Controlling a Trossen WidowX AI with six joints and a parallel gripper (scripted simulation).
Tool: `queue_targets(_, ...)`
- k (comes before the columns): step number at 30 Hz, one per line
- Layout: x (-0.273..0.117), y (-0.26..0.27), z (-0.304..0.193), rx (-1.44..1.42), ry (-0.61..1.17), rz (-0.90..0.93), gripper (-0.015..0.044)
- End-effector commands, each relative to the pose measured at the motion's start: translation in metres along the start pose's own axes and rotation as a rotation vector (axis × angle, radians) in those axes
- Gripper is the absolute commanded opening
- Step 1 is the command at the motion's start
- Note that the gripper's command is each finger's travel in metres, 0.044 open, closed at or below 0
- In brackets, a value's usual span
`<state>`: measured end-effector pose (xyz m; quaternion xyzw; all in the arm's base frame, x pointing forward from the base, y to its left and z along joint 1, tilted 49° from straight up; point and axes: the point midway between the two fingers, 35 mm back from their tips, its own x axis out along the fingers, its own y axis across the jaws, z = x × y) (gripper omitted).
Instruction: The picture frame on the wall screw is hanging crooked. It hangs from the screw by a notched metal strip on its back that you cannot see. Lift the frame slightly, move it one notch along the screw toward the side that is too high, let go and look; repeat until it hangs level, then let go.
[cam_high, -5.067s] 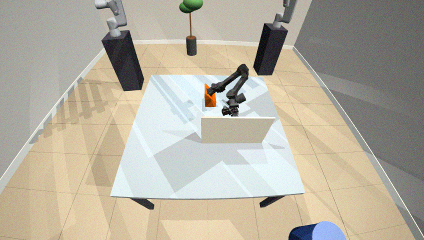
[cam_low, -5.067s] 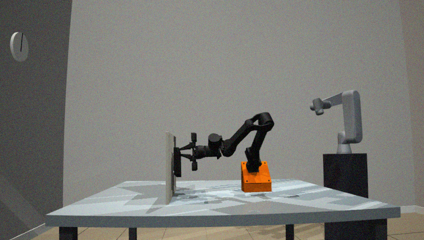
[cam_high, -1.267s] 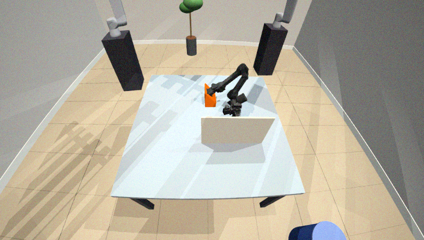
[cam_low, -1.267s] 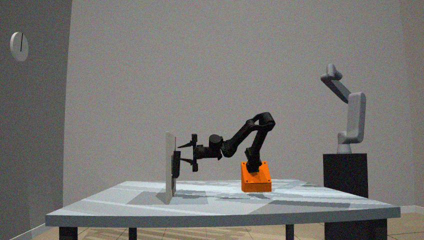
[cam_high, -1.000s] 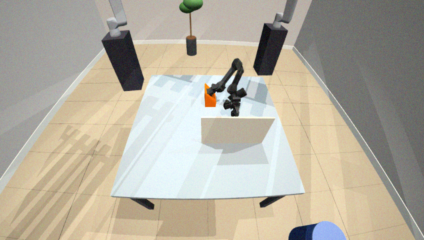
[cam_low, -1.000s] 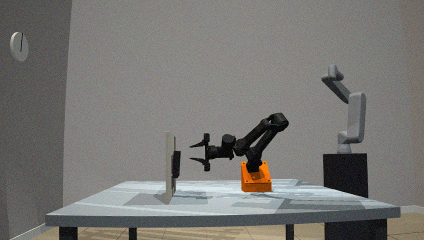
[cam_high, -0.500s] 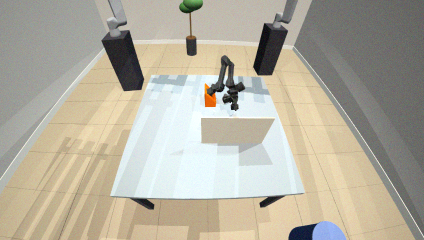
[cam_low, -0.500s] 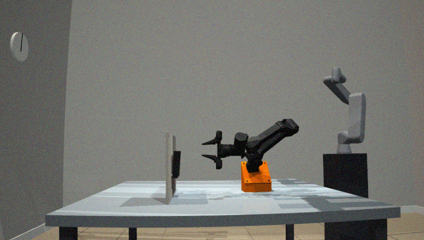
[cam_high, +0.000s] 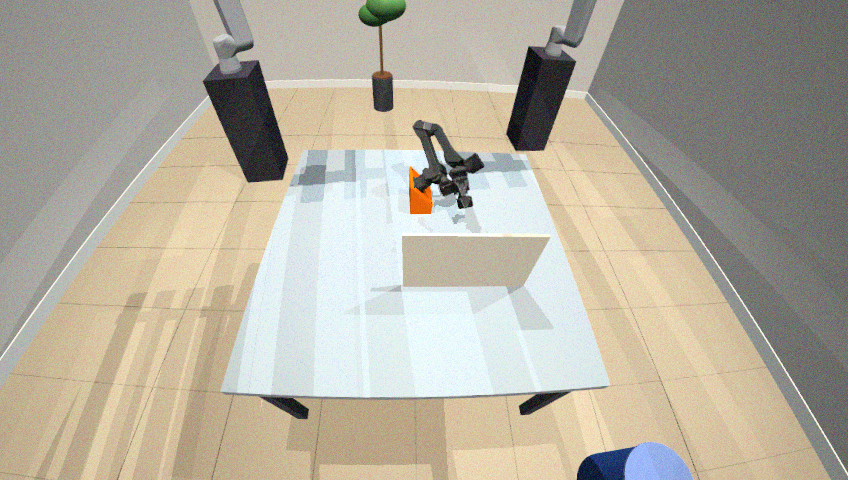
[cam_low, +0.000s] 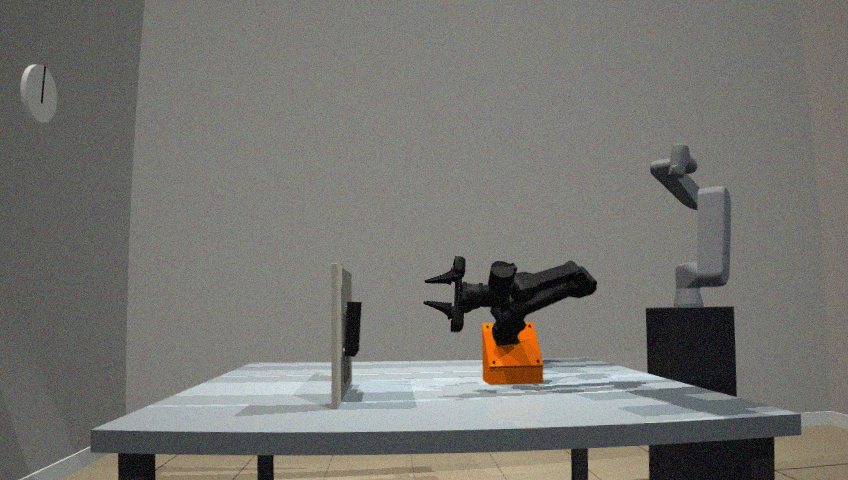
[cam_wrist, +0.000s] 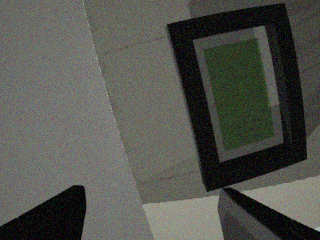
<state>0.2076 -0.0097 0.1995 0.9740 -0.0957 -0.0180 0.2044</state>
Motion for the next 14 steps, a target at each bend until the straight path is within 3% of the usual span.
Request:
queue_targets(1, -0.0029, 0.0031, 0.002, 0.007, -0.009, -0.025, 0.026)
queue_targets(14, -0.0043, 0.0037, 0.0032, 0.009, -0.014, -0.035, 0.026)
